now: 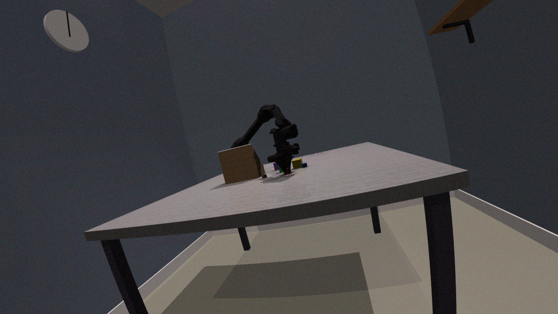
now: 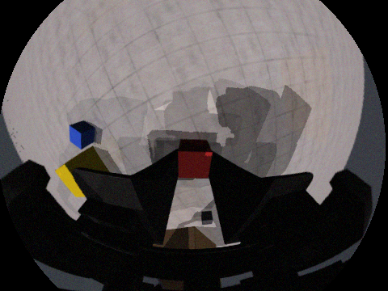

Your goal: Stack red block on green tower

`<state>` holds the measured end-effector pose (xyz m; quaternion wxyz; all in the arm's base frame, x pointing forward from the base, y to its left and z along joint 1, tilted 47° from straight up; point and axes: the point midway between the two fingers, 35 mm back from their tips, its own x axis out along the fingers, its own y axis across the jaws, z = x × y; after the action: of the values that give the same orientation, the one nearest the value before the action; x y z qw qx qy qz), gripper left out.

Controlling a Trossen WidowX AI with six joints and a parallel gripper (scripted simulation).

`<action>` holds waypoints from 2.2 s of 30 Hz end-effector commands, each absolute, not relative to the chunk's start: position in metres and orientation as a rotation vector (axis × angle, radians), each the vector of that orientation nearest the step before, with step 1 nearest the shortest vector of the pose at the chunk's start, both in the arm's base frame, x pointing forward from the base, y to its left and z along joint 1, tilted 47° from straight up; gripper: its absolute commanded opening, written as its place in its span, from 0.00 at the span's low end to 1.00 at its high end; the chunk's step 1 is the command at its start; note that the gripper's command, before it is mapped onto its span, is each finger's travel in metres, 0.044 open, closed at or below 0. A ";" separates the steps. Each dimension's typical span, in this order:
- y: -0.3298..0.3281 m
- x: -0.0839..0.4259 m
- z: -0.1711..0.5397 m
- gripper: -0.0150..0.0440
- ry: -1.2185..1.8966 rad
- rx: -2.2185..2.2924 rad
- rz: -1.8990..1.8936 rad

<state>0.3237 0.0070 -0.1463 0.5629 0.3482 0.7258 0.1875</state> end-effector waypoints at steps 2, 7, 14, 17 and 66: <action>-0.009 0.328 -0.133 0.25 1.700 0.817 0.441; -0.027 0.331 -0.116 0.25 1.700 0.817 0.440; -0.052 0.335 -0.092 0.25 1.700 0.815 0.439; -0.063 0.337 -0.082 0.25 1.700 0.815 0.438; 0.005 0.272 0.002 0.25 1.705 0.820 0.440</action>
<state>0.2768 -0.0069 0.0097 0.5695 0.3453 0.7224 0.1862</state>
